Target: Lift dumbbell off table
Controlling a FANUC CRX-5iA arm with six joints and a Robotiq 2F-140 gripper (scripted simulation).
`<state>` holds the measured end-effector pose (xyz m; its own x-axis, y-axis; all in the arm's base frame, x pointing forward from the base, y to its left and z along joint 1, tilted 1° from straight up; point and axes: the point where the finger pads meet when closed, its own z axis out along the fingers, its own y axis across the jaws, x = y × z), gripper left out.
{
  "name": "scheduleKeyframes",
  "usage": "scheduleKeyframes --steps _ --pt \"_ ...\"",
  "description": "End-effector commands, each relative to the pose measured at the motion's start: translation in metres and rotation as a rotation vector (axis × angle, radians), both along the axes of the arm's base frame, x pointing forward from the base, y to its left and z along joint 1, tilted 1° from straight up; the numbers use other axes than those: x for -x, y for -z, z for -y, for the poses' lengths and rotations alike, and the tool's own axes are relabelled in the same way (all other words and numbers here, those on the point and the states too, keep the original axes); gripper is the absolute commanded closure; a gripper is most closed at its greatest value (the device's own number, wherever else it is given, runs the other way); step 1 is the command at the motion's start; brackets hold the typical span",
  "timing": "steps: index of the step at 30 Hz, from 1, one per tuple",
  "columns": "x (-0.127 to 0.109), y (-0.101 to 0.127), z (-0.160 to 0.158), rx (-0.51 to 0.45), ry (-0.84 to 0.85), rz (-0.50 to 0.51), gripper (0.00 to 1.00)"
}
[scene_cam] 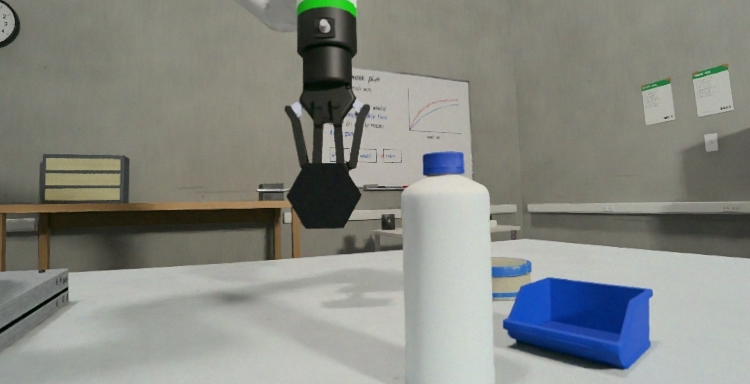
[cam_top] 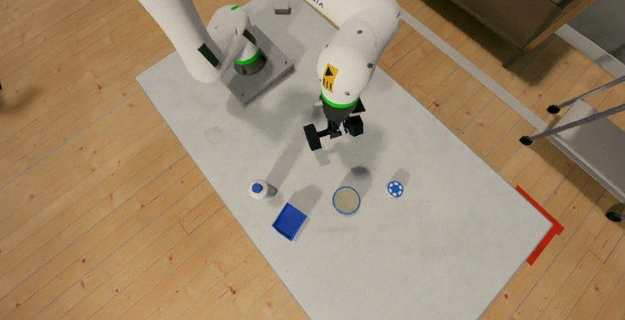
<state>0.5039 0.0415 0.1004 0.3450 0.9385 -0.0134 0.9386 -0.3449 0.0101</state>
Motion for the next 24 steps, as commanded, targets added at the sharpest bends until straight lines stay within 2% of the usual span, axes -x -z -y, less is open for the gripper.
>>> scheduleKeyframes --steps 1,24 --pt "-0.0005 -0.003 0.0 0.0 0.0 0.002 0.9" --pt "-0.0004 -0.0051 0.0 0.0 0.0 0.002 0.9"
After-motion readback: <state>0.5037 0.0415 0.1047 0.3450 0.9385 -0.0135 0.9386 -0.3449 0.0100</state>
